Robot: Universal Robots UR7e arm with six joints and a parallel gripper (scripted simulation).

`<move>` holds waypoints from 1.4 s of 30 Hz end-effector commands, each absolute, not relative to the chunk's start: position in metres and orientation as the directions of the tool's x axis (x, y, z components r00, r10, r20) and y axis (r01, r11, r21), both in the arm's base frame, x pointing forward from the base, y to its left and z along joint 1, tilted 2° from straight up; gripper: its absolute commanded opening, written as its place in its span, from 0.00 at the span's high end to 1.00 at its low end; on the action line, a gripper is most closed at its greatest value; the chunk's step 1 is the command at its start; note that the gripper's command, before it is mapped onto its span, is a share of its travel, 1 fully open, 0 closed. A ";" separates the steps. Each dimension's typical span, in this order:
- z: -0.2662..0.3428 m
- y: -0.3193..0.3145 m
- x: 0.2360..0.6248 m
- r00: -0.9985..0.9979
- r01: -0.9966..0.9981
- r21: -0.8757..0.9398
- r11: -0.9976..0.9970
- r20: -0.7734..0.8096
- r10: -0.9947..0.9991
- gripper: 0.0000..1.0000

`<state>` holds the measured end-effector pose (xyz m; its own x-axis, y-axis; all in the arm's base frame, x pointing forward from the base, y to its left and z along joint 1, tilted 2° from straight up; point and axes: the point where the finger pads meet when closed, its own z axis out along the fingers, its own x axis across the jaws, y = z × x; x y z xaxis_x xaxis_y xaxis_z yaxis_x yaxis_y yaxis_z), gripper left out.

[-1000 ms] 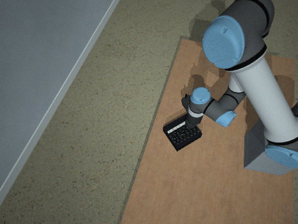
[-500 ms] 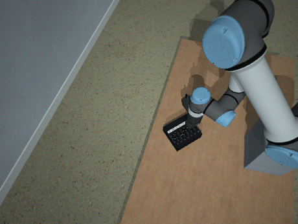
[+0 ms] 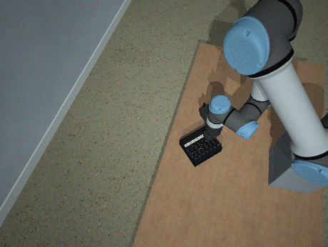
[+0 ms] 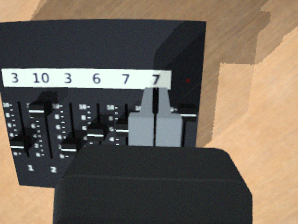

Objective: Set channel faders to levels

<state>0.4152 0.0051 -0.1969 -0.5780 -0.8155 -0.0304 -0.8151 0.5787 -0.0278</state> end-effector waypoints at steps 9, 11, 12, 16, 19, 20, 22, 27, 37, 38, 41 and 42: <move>-0.188 0.005 0.416 -0.578 -0.815 -0.029 0.579 -0.031 -0.816 1.00; -0.188 0.005 0.416 -0.578 -0.815 -0.029 0.579 -0.031 -0.816 1.00; -0.185 0.005 0.416 -0.578 -0.815 -0.029 0.579 -0.031 -0.816 1.00; -0.173 0.004 0.415 -0.578 -0.815 -0.029 0.579 -0.031 -0.816 1.00; -0.165 0.004 0.415 -0.578 -0.815 -0.029 0.579 -0.031 -0.816 1.00; -0.163 0.004 0.415 -0.578 -0.815 -0.029 0.579 -0.031 -0.816 1.00; -0.159 0.004 0.415 -0.578 -0.815 -0.029 0.579 -0.031 -0.816 1.00; -0.157 0.004 0.414 -0.578 -0.815 -0.029 0.579 -0.031 -0.816 1.00; -0.157 0.004 0.414 -0.578 -0.815 -0.029 0.579 -0.031 -0.816 1.00; -0.157 0.004 0.414 -0.578 -0.815 -0.029 0.579 -0.031 -0.816 1.00; -0.156 0.004 0.414 -0.578 -0.815 -0.029 0.579 -0.031 -0.816 0.00; -0.156 0.004 0.414 -0.578 -0.815 -0.029 0.579 -0.031 -0.816 0.00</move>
